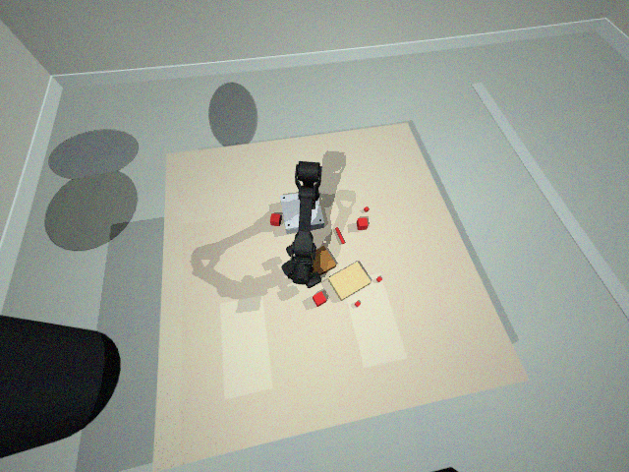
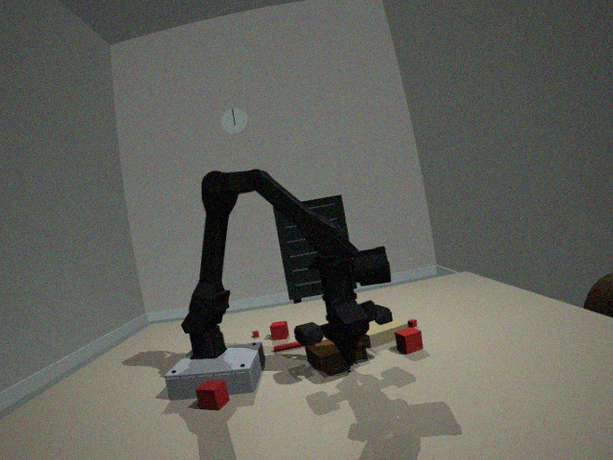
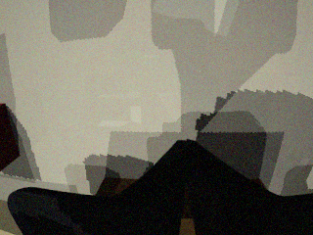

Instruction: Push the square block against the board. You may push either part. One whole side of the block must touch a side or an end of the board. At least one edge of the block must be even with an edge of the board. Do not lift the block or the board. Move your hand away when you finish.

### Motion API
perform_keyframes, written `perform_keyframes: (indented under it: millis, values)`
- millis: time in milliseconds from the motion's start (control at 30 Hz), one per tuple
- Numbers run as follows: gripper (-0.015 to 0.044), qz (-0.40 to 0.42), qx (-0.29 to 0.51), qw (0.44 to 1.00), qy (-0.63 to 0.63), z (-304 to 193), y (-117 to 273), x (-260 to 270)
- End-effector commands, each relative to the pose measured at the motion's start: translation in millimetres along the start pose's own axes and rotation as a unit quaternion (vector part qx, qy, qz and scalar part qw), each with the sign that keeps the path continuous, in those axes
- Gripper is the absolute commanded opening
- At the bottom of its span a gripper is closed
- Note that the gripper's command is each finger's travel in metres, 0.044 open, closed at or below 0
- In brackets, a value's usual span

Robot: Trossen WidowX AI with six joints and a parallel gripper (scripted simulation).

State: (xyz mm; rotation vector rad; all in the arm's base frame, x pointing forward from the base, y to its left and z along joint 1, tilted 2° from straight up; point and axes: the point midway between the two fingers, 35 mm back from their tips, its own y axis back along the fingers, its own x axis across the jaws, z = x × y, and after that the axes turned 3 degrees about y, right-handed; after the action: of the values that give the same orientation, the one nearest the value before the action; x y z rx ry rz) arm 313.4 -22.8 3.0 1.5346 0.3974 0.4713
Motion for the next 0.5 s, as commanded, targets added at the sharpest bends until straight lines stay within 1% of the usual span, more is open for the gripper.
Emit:
perform_keyframes:
  millis: [0, 467]
  values:
    - [0.0, 0.0, 0.001, 1.0, 0.0, -6, -1, 1]
    - [0.0, 0.0, 0.002, 1.0, 0.0, -29, -1, 4]
